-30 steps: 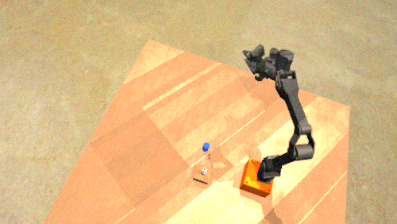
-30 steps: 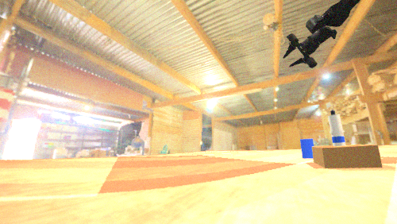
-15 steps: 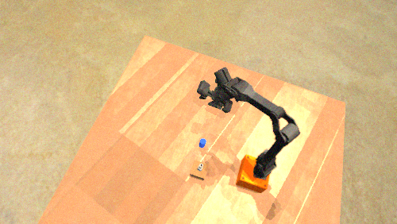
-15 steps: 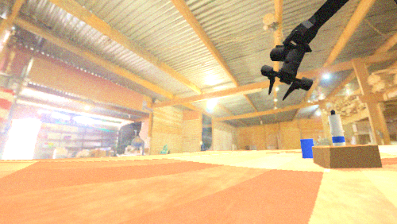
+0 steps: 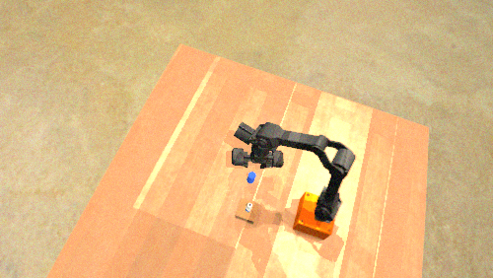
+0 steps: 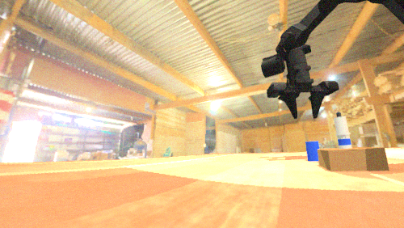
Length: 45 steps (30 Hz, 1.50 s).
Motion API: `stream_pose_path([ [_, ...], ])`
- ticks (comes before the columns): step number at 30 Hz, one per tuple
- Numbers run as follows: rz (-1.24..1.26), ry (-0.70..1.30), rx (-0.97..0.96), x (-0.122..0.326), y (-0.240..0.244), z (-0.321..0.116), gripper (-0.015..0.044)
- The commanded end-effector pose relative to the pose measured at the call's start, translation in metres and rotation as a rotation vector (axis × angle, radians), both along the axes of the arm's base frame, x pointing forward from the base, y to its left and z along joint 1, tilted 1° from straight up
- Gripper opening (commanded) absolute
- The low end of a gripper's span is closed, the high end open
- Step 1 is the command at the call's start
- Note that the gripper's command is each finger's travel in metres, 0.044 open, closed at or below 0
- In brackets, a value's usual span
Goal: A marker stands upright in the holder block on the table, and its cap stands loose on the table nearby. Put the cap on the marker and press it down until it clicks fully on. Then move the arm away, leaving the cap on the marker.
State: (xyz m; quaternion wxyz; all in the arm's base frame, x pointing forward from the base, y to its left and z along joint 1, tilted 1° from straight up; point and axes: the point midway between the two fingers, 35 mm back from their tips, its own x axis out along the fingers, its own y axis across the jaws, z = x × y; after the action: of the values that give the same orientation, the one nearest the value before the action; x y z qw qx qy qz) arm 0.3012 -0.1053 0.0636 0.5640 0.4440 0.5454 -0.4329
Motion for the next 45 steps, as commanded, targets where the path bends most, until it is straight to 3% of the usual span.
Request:
stream_pose_path([
  [1,0.002,0.024,0.001,-0.004,0.002,-0.029,0.0254],
  [45,0.002,0.025,0.001,-0.004,0.004,-0.099,0.0254],
])
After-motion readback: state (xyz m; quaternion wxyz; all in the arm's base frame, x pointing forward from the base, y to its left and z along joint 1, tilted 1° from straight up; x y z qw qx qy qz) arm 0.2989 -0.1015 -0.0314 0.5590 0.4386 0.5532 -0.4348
